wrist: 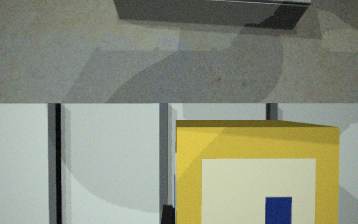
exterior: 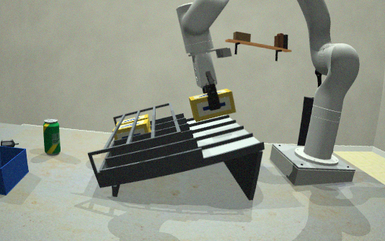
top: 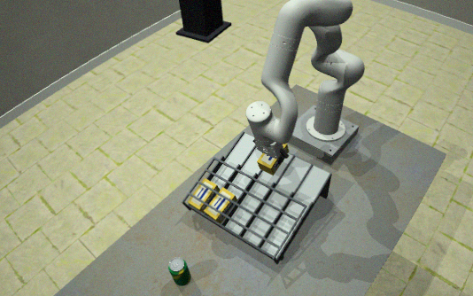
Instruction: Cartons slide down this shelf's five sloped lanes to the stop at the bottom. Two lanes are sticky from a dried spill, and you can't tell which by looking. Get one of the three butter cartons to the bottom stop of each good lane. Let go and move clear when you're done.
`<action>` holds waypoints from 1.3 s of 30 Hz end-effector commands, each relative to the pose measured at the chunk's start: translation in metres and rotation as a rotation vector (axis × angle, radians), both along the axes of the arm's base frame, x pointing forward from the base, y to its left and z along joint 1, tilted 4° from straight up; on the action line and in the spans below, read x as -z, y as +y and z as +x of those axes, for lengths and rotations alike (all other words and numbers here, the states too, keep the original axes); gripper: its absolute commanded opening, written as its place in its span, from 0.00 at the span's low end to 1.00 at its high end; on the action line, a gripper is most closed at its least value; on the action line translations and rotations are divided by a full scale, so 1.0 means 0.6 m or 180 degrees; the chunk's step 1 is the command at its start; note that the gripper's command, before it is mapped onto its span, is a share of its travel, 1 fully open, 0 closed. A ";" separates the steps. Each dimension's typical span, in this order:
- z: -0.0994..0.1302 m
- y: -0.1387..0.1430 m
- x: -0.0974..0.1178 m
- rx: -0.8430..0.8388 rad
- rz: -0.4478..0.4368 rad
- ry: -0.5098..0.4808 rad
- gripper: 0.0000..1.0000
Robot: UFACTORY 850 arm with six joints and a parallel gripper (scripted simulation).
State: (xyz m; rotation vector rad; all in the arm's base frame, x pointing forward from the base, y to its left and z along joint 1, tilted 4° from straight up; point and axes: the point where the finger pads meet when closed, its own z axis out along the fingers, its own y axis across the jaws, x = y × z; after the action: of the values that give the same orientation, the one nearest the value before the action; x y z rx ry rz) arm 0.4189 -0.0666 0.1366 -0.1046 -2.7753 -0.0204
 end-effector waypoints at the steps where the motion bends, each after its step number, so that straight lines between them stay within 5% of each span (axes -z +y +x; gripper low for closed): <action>1: 0.003 0.000 0.003 0.0000 -0.0003 -0.0019 0.00; 10: 0.003 0.000 0.003 0.0000 -0.0003 -0.0019 0.00; 11: -0.009 0.001 0.036 0.0000 -0.0003 -0.0021 0.00; 39: -0.008 0.001 0.036 0.0000 -0.0003 -0.0022 0.00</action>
State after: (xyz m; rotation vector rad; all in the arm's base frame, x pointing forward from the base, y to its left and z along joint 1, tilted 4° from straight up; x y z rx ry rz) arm 0.4132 -0.0659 0.1146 -0.1049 -2.7804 -0.0197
